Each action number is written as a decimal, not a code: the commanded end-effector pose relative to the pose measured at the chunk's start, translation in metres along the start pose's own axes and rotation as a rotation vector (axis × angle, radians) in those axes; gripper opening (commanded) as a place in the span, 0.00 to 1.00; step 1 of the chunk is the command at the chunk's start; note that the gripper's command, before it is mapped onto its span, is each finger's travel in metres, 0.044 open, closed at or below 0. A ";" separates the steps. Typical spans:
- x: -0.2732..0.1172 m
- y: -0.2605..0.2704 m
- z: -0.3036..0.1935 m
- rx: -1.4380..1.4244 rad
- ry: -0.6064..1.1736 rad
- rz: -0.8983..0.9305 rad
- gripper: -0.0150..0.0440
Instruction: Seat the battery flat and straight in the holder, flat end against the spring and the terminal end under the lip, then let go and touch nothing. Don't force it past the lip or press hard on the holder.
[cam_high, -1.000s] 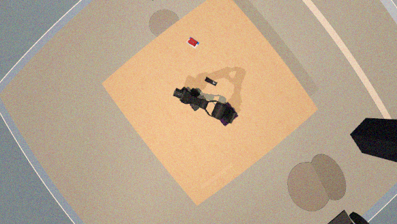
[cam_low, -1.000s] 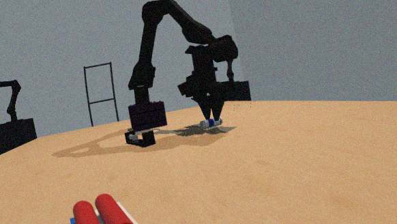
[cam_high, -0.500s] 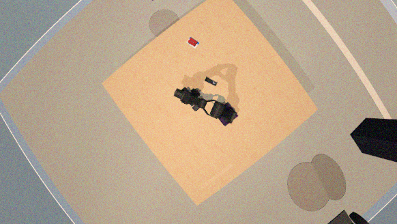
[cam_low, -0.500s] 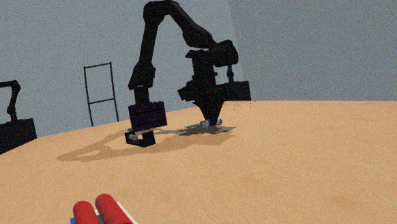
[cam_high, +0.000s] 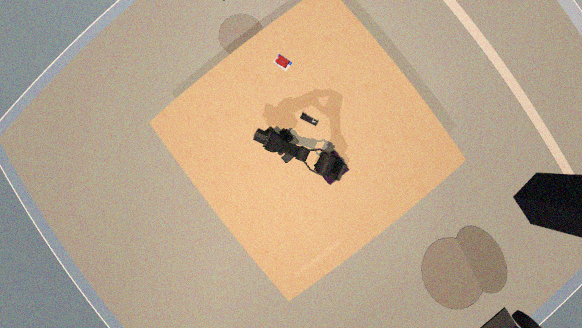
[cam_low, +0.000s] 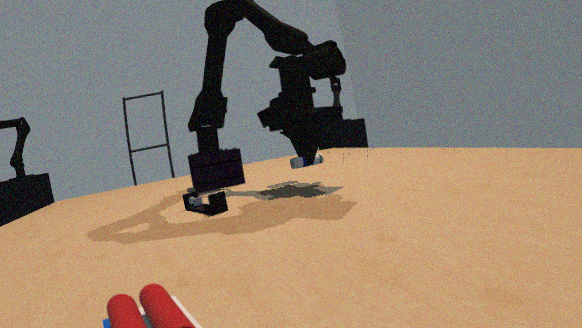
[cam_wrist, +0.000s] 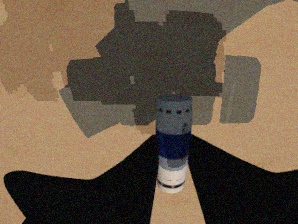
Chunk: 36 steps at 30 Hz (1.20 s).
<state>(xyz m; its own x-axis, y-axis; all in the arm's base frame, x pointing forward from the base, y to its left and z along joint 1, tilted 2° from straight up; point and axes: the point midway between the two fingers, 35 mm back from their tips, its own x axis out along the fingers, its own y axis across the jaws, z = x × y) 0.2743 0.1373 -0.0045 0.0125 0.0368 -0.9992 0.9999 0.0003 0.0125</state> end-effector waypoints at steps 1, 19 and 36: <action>-0.013 0.000 -0.001 -0.002 0.005 0.003 0.36; -0.028 0.027 0.118 0.656 -0.008 0.007 0.36; -0.041 0.012 0.215 1.191 -0.014 0.008 0.36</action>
<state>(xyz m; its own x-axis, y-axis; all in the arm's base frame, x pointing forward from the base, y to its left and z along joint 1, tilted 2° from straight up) 0.2872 -0.0762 0.0276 0.0136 0.0227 -0.9996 0.3942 -0.9189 -0.0155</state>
